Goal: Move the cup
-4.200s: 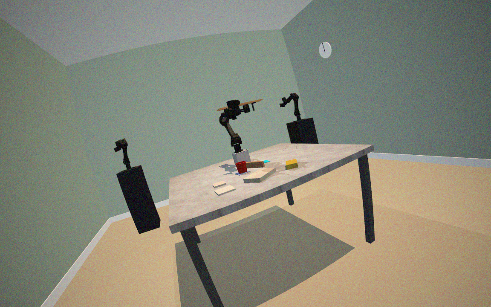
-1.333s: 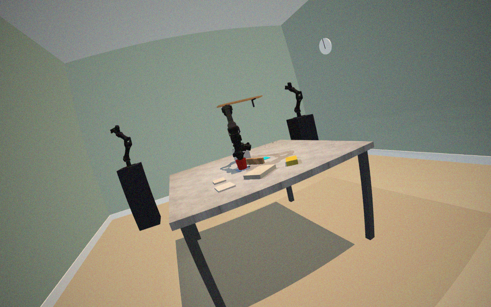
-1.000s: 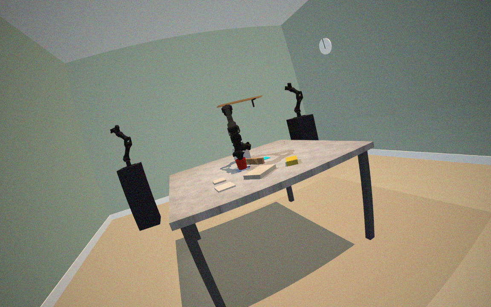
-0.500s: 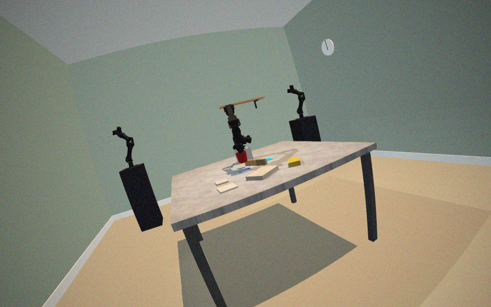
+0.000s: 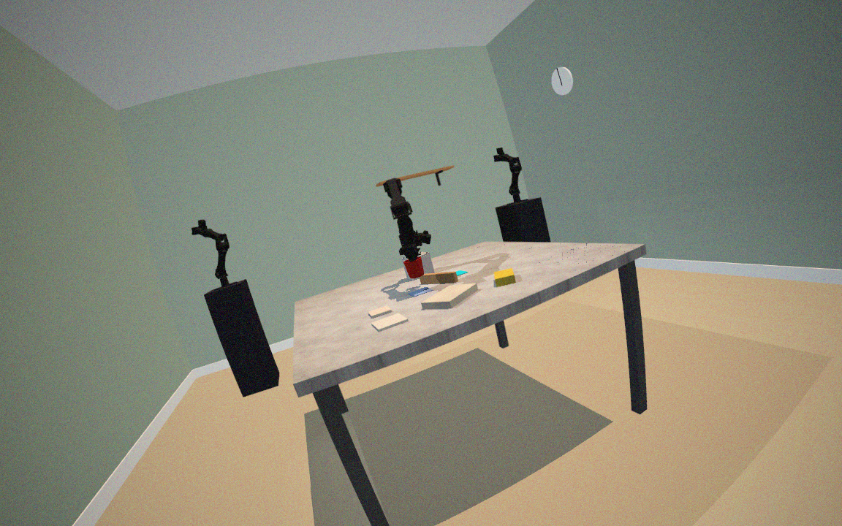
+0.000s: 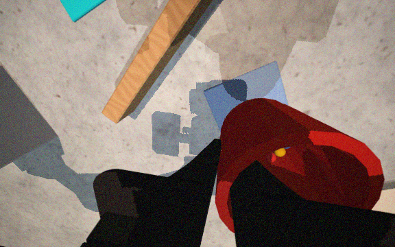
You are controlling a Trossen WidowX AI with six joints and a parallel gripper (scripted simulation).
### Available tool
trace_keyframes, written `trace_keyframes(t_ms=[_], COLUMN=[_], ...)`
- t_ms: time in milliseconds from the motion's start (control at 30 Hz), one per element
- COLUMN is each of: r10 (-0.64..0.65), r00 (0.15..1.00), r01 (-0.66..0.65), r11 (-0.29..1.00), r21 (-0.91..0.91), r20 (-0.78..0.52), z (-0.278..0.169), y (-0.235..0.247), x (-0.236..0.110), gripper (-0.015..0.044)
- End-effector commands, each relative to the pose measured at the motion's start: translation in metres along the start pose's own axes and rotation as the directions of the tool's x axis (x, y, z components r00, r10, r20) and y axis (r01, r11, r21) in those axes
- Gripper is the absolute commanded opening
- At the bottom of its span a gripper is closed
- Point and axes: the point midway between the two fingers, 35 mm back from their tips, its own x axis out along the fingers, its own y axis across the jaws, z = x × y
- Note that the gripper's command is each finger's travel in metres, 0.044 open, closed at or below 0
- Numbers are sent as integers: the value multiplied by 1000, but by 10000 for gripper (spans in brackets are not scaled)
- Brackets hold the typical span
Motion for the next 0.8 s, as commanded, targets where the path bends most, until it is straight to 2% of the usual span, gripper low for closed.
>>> trace_keyframes(t_ms=[0, 767], r10=[0, 5], r00=[1000, 1000], r01=[0, -5], r11=[1000, 1000], r21=[0, 2], r20=[0, -2], z=[0, 30], y=[0, 41], x=[1, -1], gripper=[0, 0])
